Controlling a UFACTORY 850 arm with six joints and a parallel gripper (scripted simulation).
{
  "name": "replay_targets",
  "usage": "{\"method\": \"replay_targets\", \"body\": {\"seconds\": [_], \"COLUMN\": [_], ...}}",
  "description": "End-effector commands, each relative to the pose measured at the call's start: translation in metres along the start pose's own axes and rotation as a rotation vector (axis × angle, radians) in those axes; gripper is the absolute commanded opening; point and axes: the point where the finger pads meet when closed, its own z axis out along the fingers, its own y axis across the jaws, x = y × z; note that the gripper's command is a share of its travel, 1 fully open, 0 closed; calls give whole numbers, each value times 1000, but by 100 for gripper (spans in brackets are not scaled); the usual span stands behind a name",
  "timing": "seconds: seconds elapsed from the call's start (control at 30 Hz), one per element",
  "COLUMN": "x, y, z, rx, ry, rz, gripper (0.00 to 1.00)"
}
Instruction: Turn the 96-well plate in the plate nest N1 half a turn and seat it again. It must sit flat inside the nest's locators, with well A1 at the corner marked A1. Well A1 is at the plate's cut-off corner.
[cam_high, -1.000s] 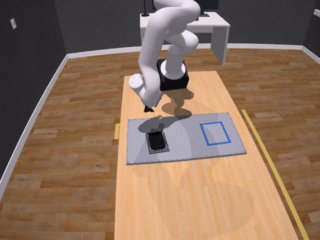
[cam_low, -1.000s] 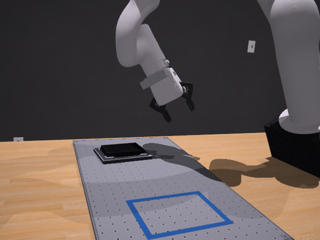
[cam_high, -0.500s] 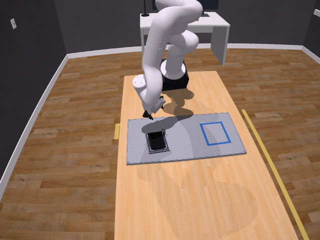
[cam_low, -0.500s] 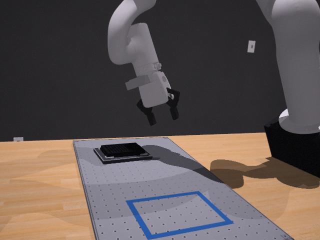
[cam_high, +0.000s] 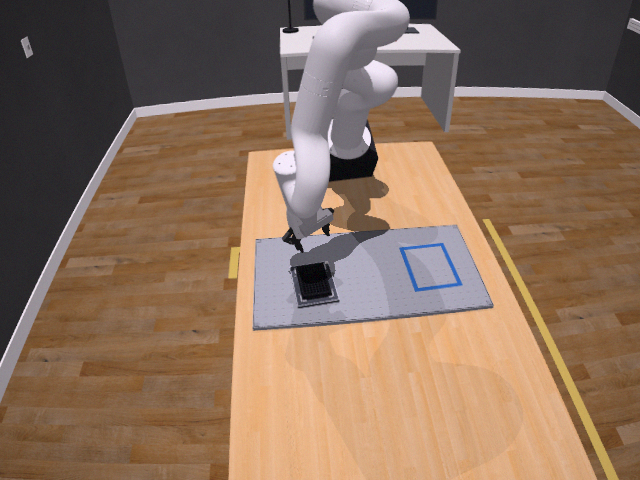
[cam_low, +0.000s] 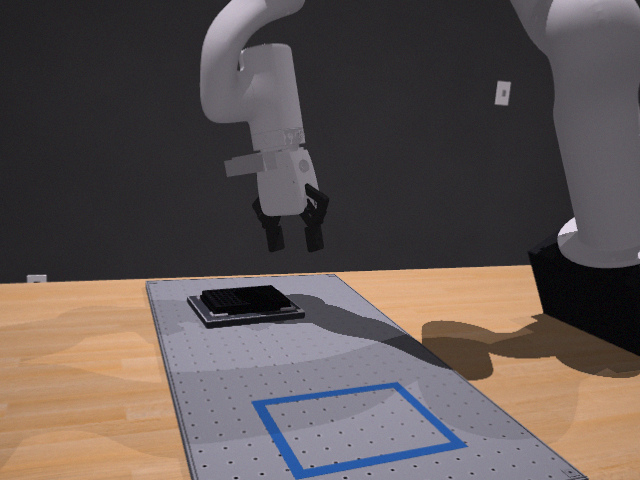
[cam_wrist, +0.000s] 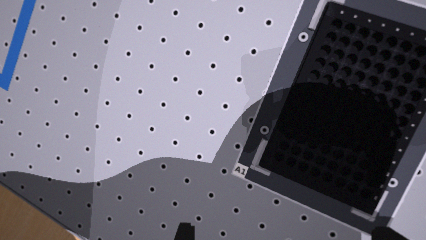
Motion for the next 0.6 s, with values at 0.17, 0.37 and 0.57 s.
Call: {"method": "replay_targets", "body": {"seconds": [0.17, 0.37, 0.57], "x": [35, 51, 66], "y": [22, 32, 41], "z": [-5, -9, -14], "rx": [-105, -166, -208], "ry": [57, 95, 123], "rz": [164, 277, 362], "gripper": [100, 100, 100]}}
